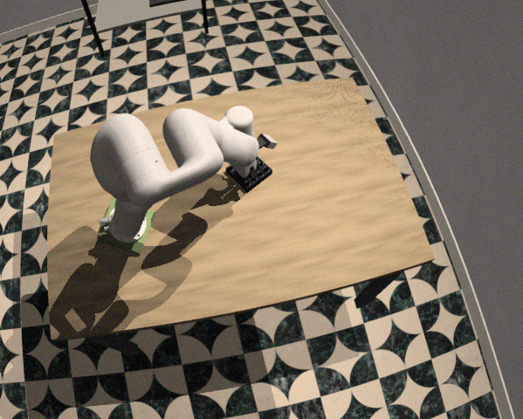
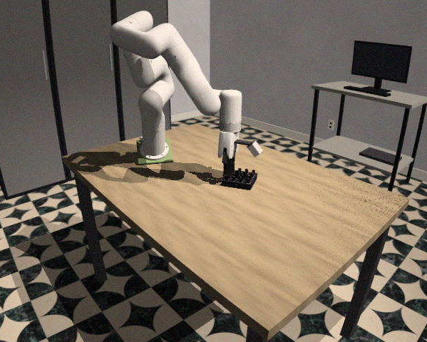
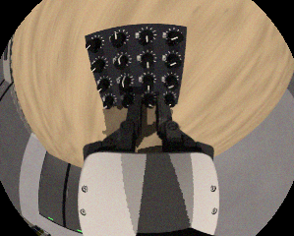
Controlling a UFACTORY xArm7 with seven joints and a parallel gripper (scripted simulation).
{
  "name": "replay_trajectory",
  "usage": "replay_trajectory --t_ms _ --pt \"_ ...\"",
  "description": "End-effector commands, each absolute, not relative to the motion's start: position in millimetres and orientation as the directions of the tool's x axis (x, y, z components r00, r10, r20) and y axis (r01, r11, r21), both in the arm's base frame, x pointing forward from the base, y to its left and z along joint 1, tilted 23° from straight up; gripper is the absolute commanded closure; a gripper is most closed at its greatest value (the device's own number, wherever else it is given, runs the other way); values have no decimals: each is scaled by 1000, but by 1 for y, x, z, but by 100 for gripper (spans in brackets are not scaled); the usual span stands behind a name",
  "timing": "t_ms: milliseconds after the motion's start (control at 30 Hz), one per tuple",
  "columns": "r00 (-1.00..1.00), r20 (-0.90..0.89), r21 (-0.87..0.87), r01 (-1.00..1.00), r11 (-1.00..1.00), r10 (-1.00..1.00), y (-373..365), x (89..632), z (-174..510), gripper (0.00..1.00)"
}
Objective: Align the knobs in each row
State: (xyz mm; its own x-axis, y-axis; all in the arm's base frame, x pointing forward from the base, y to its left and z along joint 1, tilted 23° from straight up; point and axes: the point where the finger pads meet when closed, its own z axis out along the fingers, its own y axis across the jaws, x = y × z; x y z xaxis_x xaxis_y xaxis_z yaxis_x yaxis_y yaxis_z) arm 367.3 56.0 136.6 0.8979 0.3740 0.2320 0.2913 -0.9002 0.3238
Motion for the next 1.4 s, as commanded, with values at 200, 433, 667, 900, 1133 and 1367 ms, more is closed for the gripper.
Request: replay_trajectory --t_ms 200,433,667,900,1133,1367 --pt "896 236 324 291 -900 375 62 361 160 81" --pt "896 237 324 291 -900 375 64 358 166 81" --pt "896 237 324 291 -900 375 64 358 167 81" --pt "896 236 324 292 -900 376 64 358 167 81" --pt "883 223 333 329 -884 413 64 358 167 81" --pt "787 145 374 517 -770 600 66 357 170 81"
